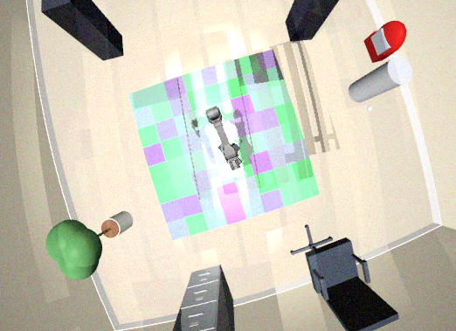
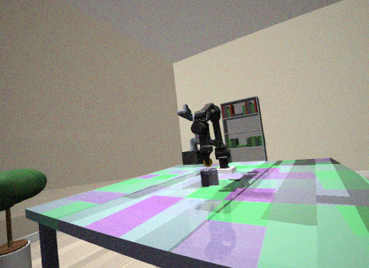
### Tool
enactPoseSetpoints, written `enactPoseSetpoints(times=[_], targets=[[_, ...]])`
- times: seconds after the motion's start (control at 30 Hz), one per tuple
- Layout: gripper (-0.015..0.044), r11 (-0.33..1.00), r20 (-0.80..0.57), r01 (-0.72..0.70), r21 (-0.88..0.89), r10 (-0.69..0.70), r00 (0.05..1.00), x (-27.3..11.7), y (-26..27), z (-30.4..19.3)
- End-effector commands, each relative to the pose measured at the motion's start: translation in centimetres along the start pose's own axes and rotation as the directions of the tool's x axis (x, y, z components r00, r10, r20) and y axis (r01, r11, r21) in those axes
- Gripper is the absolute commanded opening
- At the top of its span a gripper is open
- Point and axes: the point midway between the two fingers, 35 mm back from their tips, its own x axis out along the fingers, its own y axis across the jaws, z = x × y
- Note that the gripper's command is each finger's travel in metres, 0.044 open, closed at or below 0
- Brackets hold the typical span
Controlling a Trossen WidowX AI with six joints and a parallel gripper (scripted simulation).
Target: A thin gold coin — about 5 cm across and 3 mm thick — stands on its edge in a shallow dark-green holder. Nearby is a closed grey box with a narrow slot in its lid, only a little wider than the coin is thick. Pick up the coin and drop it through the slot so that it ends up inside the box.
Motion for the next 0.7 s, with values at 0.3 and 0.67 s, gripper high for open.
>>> enactPoseSetpoints(times=[0.3, 0.67], targets=[[0.0000, 1.000, 0.000, -0.002, -0.003, 0.002, 1.000, 0.71, 0.02, 0.02], [0.0053, 1.000, 0.000, -0.001, 0.000, 0.001, 1.000, 0.91, -0.01, 0.01]])
